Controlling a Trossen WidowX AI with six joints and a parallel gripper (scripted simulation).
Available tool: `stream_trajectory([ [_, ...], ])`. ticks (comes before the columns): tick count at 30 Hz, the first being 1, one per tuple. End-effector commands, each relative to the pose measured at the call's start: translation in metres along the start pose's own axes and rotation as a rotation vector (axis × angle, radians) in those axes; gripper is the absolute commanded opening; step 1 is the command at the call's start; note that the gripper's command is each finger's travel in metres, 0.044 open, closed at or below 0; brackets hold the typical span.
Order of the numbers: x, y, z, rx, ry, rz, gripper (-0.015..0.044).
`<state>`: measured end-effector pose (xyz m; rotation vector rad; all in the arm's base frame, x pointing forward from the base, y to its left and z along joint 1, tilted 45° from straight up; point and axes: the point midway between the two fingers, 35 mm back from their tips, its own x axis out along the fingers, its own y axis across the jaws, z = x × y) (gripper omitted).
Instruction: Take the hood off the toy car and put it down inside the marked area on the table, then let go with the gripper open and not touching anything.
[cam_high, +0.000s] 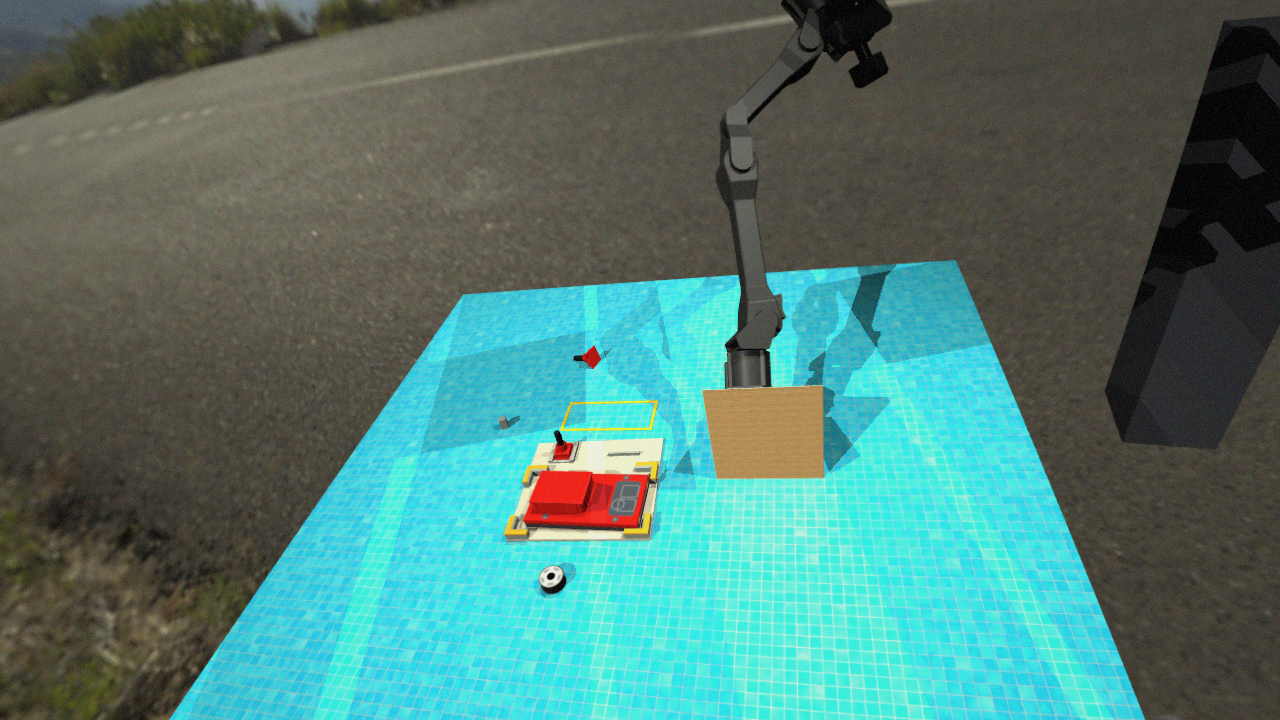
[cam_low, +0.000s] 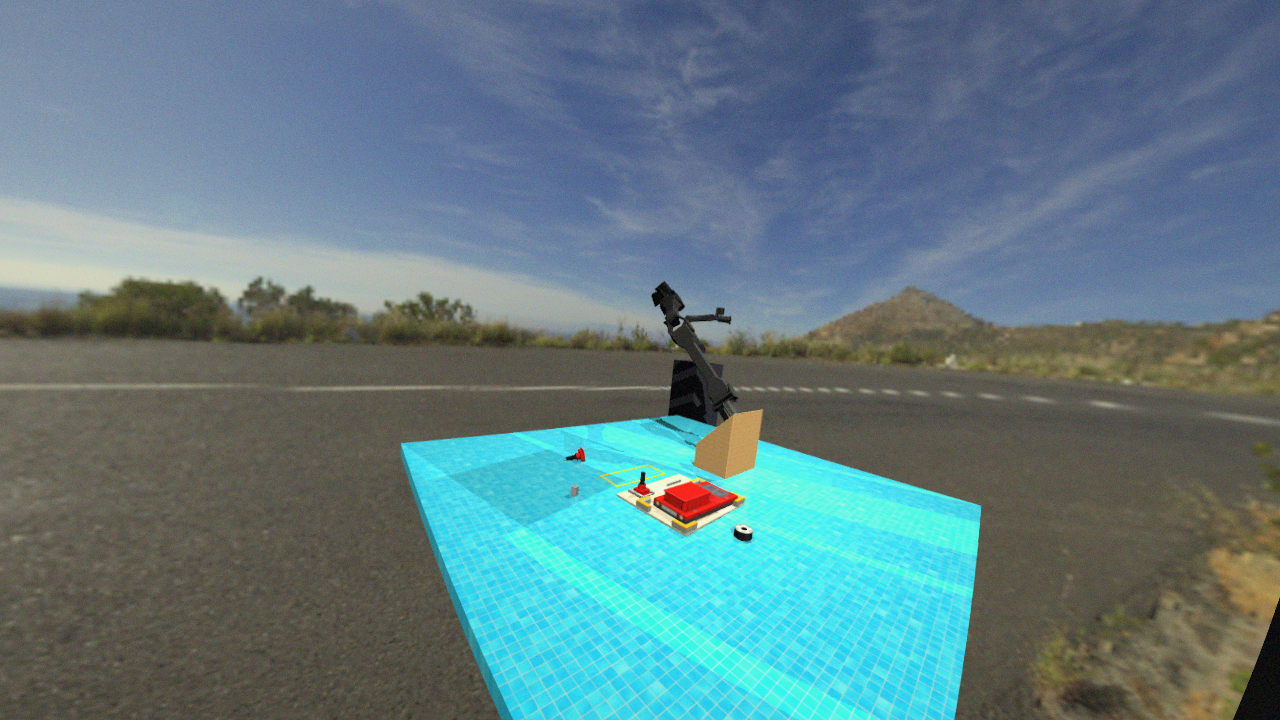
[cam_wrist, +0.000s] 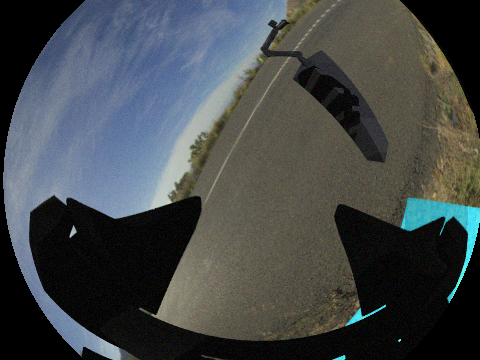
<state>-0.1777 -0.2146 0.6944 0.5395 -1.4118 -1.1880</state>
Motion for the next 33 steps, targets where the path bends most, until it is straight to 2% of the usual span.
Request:
stream_trajectory([
  [1,0.0,0.0,0.0,0.001,0.001,0.0,0.044],
  [15,0.043,-0.055,-0.046,0.114,0.137,-0.07,0.044],
  [33,0.085,-0.131,-0.167,0.195,0.368,-0.21,0.044],
])
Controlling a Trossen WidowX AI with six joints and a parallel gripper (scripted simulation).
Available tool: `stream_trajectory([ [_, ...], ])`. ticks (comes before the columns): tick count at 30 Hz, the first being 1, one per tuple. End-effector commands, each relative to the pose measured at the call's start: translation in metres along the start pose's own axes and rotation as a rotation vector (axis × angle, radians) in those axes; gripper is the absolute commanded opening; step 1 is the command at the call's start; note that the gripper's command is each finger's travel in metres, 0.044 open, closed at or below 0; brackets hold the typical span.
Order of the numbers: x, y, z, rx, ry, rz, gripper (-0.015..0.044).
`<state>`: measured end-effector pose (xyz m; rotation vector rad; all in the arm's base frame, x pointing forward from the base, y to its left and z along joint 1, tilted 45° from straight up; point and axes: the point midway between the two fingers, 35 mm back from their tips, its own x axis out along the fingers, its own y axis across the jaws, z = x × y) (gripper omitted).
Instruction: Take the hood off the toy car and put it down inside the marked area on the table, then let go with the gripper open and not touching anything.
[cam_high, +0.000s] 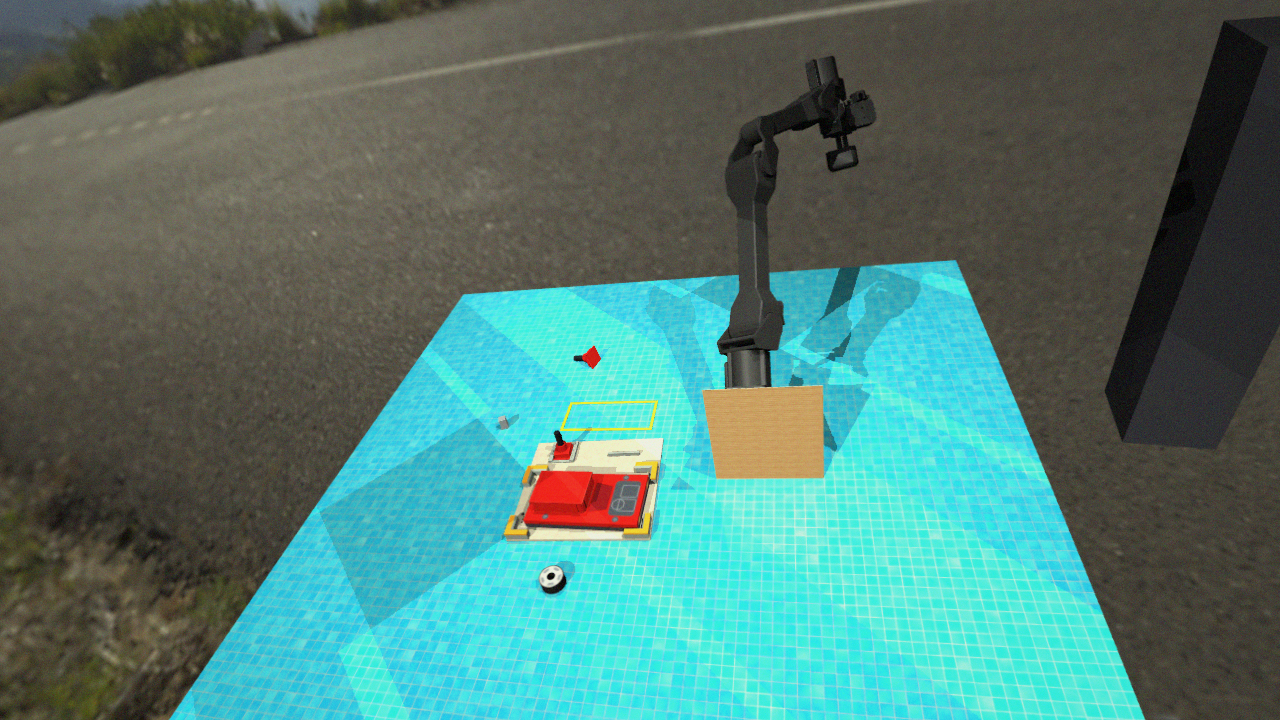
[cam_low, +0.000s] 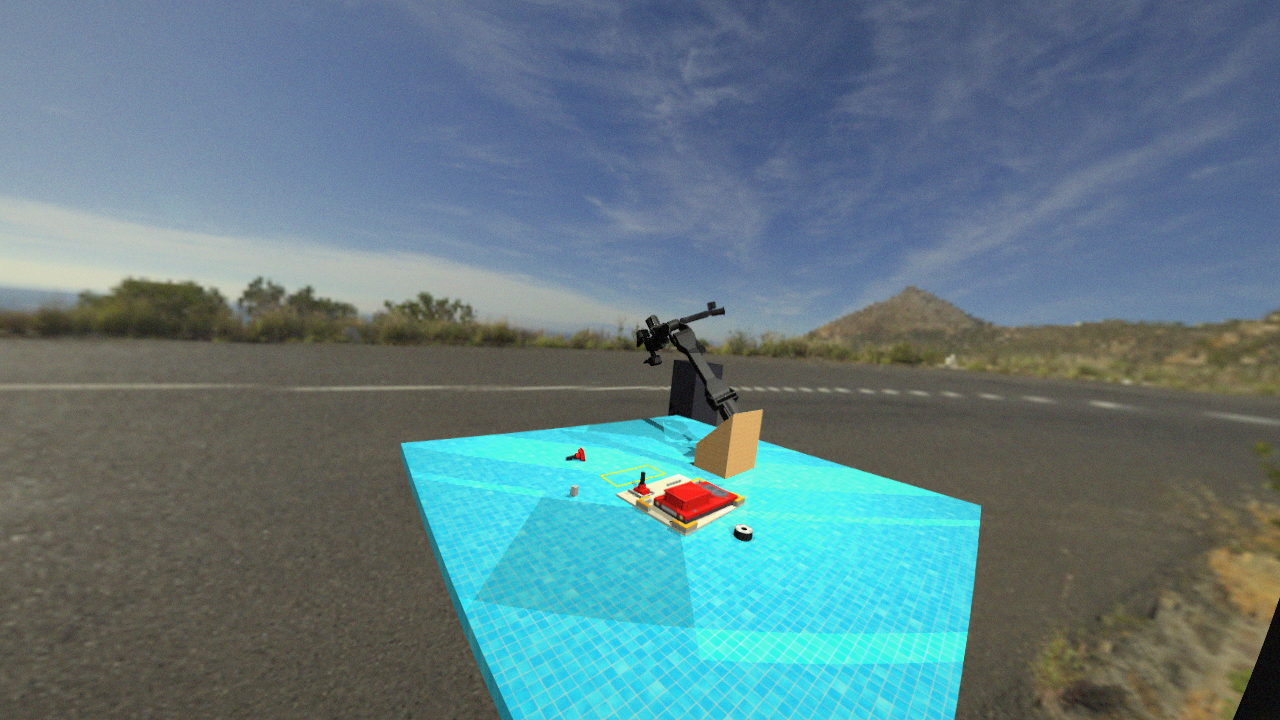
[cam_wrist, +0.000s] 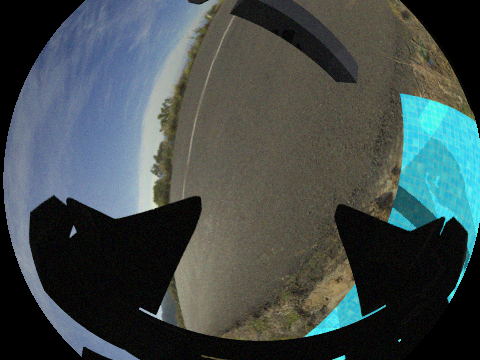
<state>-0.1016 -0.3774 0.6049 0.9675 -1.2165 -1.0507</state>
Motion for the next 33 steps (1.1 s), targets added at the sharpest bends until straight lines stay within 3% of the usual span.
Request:
stream_trajectory([
  [1,0.018,-0.021,-0.025,0.007,0.048,-0.043,0.044],
  [18,0.065,-0.108,-0.169,-0.022,0.311,-0.229,0.044],
  [33,0.042,-0.175,-0.333,-0.157,0.613,-0.361,0.044],
])
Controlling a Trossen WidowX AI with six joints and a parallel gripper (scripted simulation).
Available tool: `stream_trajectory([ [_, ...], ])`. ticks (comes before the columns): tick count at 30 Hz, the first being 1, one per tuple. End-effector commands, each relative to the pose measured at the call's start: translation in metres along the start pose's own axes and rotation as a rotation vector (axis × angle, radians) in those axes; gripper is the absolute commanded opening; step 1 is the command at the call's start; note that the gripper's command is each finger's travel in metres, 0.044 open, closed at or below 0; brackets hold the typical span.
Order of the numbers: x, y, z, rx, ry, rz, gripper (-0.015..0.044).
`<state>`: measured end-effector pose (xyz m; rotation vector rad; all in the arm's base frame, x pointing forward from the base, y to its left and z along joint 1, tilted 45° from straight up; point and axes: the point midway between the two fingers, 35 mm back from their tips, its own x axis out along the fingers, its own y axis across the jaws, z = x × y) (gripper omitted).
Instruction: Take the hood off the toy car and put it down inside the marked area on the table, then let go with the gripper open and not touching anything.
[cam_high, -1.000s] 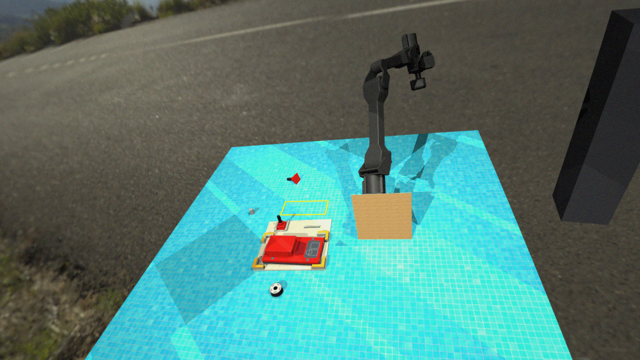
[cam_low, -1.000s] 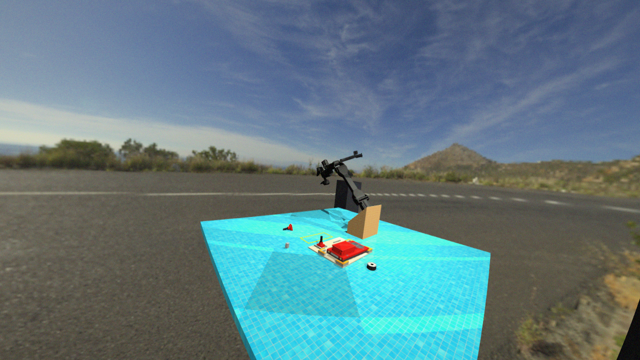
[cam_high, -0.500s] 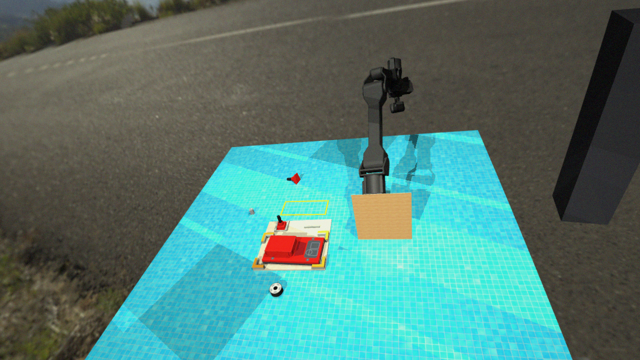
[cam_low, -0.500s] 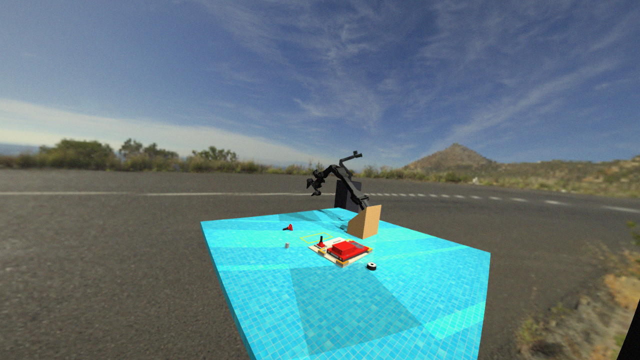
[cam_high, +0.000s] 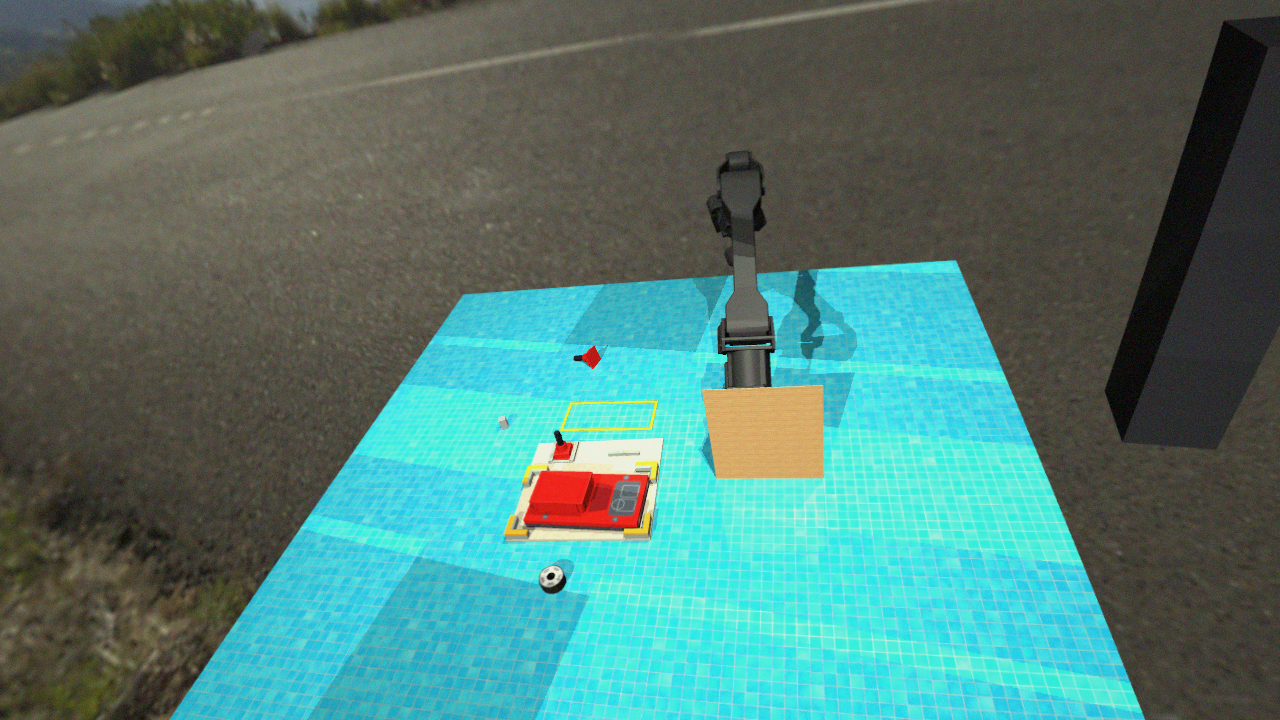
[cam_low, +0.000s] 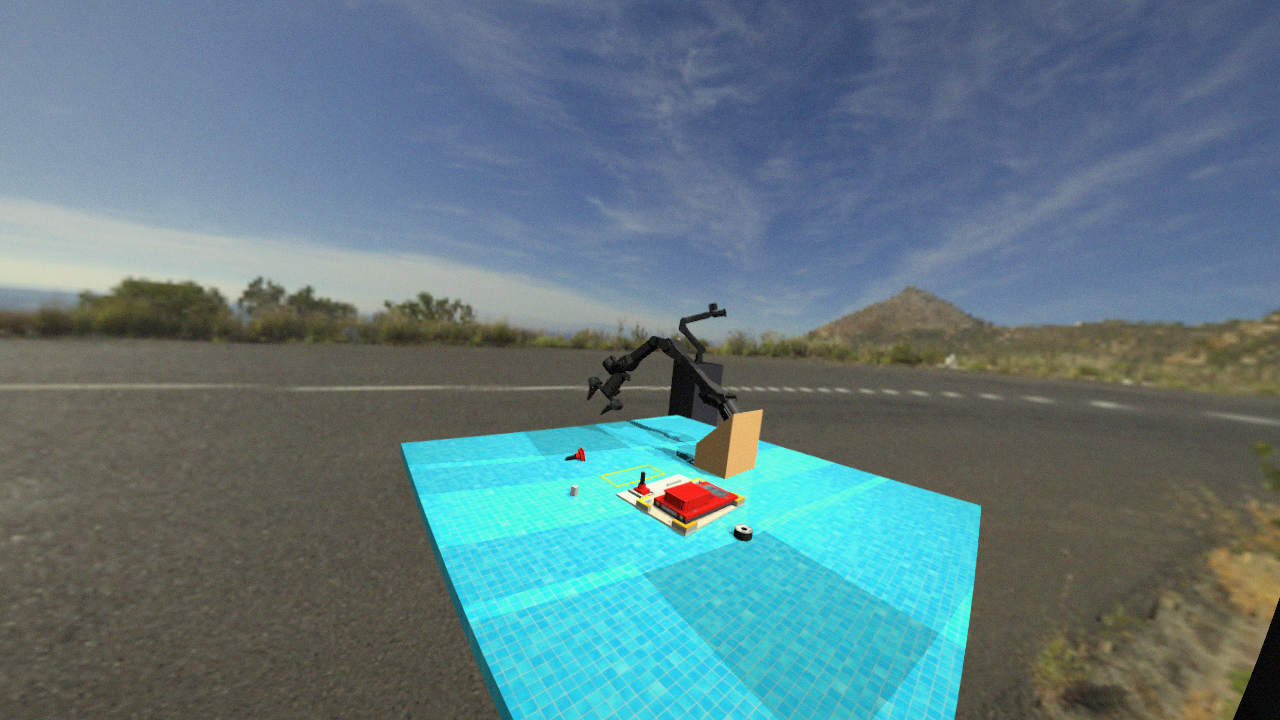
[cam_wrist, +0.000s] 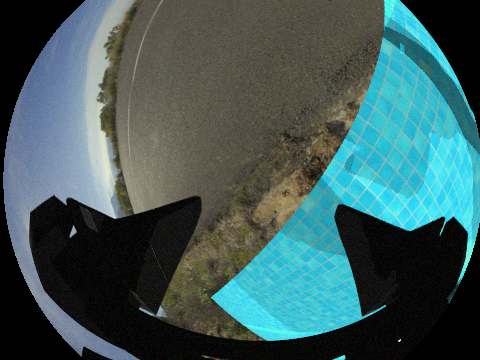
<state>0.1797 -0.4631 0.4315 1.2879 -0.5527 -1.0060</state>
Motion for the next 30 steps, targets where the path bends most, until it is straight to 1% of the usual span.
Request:
stream_trajectory([
  [1,0.017,-0.013,-0.049,-0.056,0.082,-0.046,0.044],
  [8,0.034,-0.034,-0.132,-0.159,0.221,-0.108,0.044],
  [16,0.036,-0.063,-0.229,-0.296,0.373,-0.178,0.044],
  [23,0.025,-0.097,-0.309,-0.428,0.486,-0.256,0.044],
  [30,0.0,-0.125,-0.379,-0.557,0.583,-0.304,0.044],
])
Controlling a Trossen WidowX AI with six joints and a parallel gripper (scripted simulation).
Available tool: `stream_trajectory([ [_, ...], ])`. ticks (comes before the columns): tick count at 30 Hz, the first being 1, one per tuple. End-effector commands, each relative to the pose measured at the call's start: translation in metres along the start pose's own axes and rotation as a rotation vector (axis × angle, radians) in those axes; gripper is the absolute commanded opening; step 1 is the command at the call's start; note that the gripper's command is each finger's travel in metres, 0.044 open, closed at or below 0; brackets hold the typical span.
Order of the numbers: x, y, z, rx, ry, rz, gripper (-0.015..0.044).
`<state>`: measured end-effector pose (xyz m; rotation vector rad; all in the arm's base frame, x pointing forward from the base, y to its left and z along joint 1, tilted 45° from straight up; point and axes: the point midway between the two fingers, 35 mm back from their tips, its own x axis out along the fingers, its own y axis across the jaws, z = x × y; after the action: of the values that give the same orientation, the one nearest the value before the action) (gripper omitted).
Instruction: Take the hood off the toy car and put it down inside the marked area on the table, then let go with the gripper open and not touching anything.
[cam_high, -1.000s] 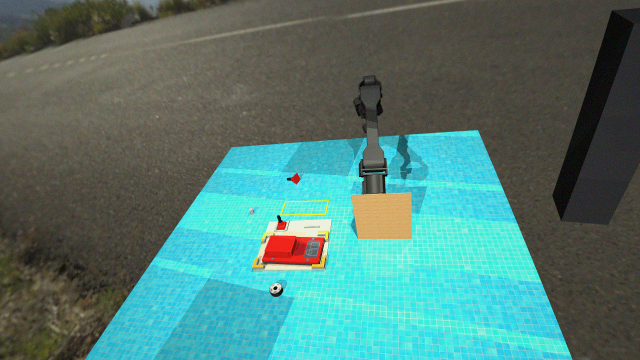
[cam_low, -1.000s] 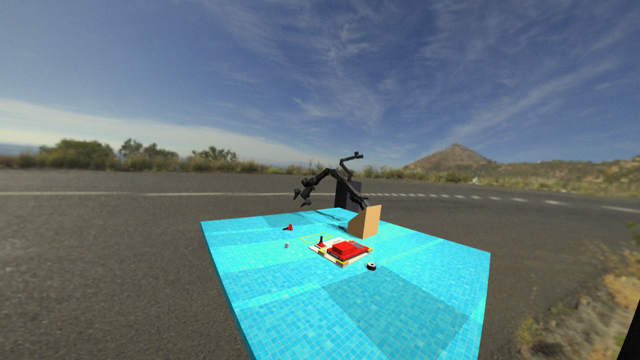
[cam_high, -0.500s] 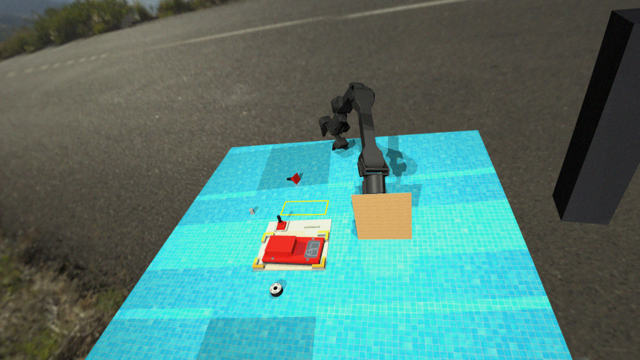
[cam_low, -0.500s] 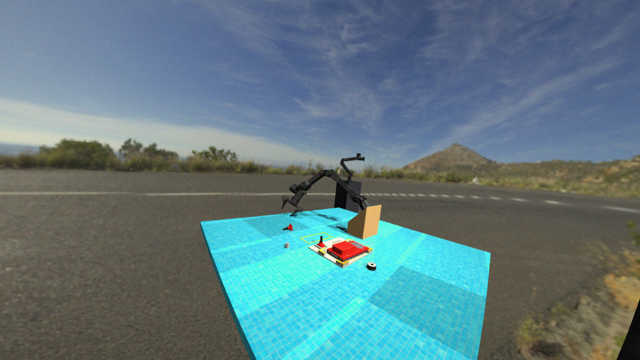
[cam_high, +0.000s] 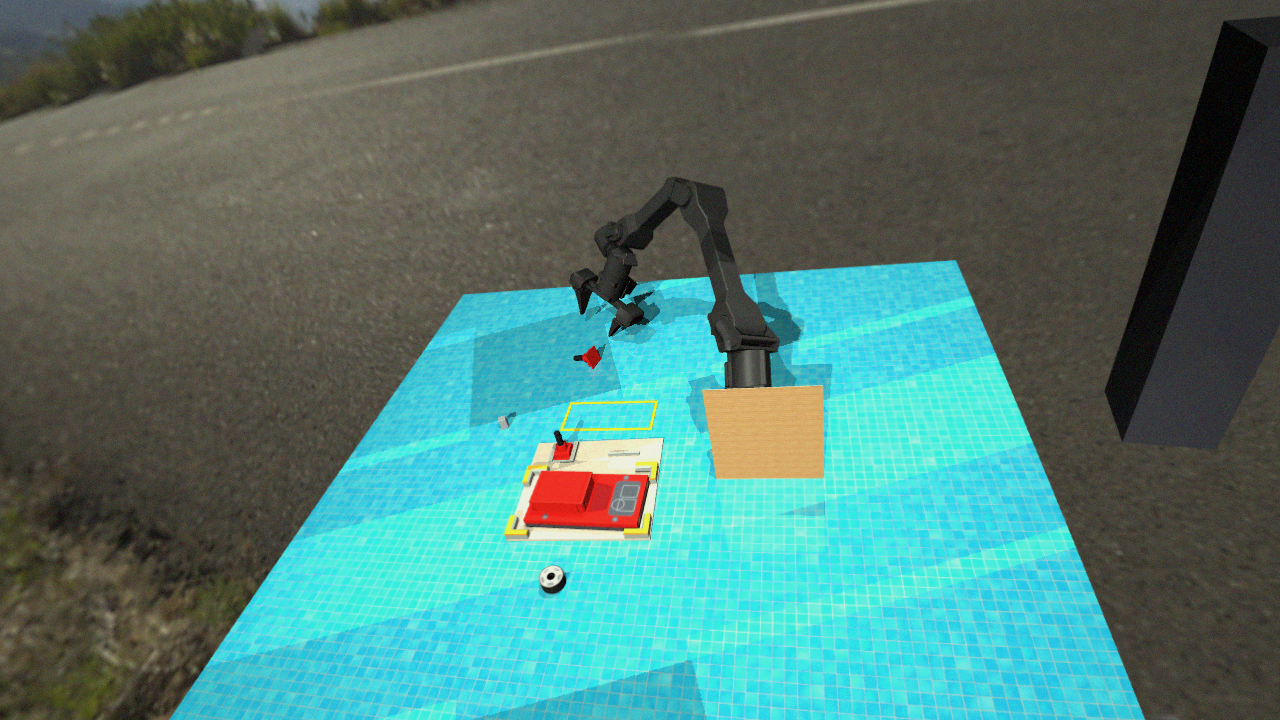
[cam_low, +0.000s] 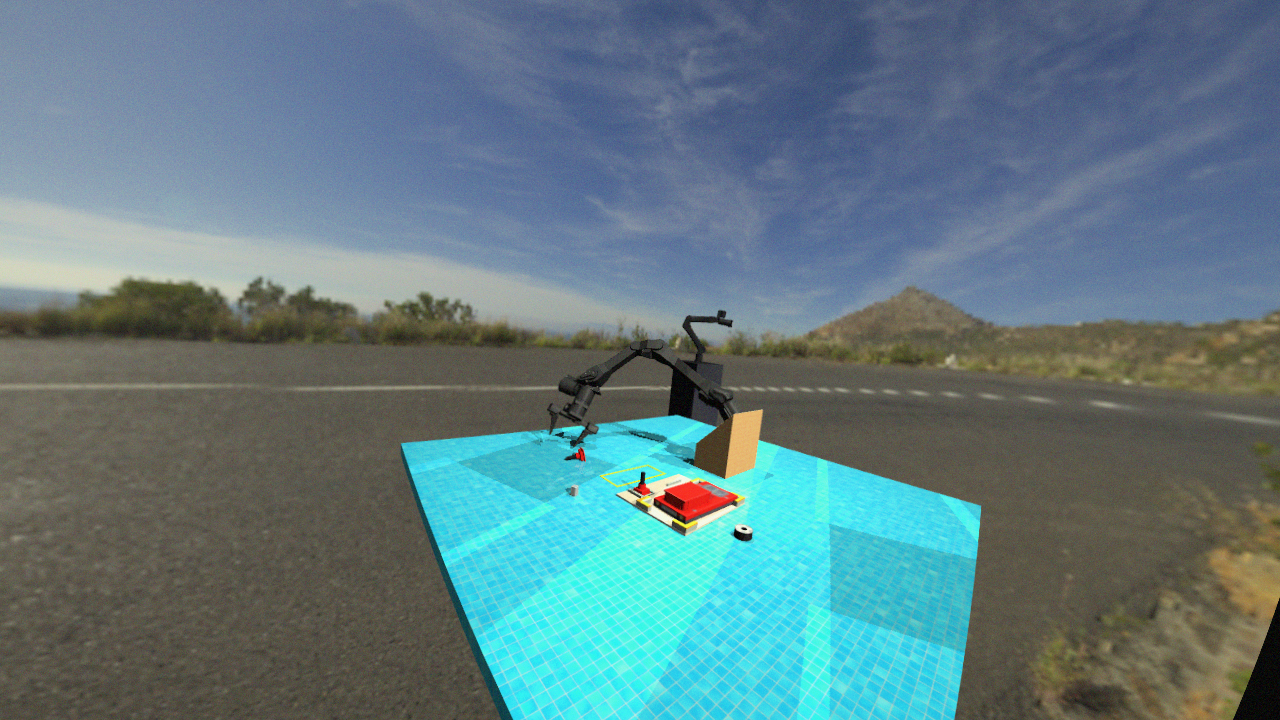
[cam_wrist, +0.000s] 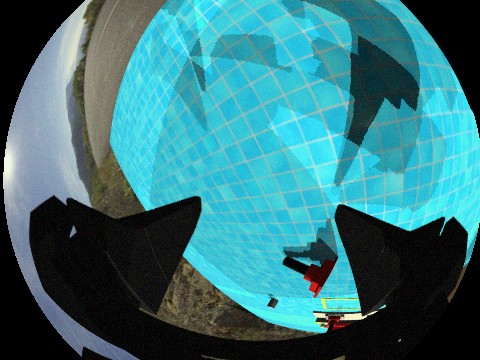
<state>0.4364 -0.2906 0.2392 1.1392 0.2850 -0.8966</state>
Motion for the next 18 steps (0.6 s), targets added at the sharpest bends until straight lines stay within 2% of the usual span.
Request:
stream_trajectory([
  [1,0.008,0.005,-0.047,-0.083,0.051,-0.034,0.044],
  [9,0.012,0.016,-0.102,-0.201,0.128,0.001,0.044],
  [18,0.028,-0.018,-0.208,-0.459,0.24,-0.148,0.044],
])
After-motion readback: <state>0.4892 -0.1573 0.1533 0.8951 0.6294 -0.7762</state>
